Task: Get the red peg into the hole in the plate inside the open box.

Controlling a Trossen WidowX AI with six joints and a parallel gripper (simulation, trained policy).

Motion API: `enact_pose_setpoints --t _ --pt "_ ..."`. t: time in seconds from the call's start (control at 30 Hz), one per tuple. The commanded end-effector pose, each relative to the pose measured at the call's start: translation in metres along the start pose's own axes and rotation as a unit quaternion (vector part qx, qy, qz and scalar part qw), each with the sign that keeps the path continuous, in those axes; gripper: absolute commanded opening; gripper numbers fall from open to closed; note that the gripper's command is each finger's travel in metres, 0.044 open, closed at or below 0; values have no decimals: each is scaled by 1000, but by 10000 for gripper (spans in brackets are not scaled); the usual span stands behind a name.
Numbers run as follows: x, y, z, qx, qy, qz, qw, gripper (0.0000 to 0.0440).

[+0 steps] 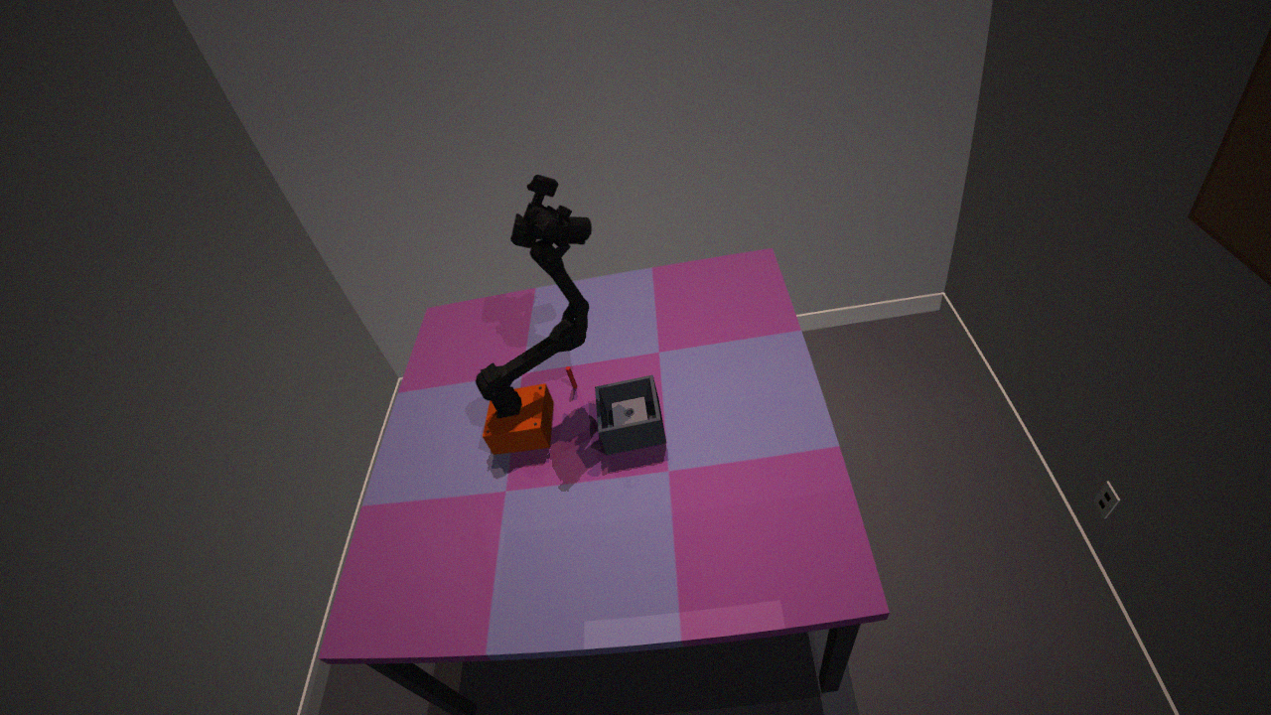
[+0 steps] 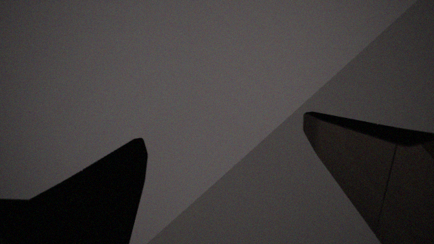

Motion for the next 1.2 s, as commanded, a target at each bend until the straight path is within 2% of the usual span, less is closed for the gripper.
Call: enact_pose_setpoints --t 0.0,0.07,0.3,0.53,0.83,1.17 --pt "-3 -4 0 4 0 6 1000 421" --pt "-12 -15 -2 18 0 23 1000 440" --pt "-48 -75 -18 81 -13 127 988 440" --pt "-60 -141 -43 137 -23 236 962 440" --pt "-46 -212 -79 197 -27 374 906 440" --pt "-2 -265 -119 256 -16 515 818 440"
Point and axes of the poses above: the point midway between the two fingers, 35 mm back from their tips, its own x axis back along the fingers, its own z axis across the jaws, y = z × x, the point moved 9 cm from there along x, back along the fingers, and after that the axes turned 7 degrees about x, right-handed, at the moved point
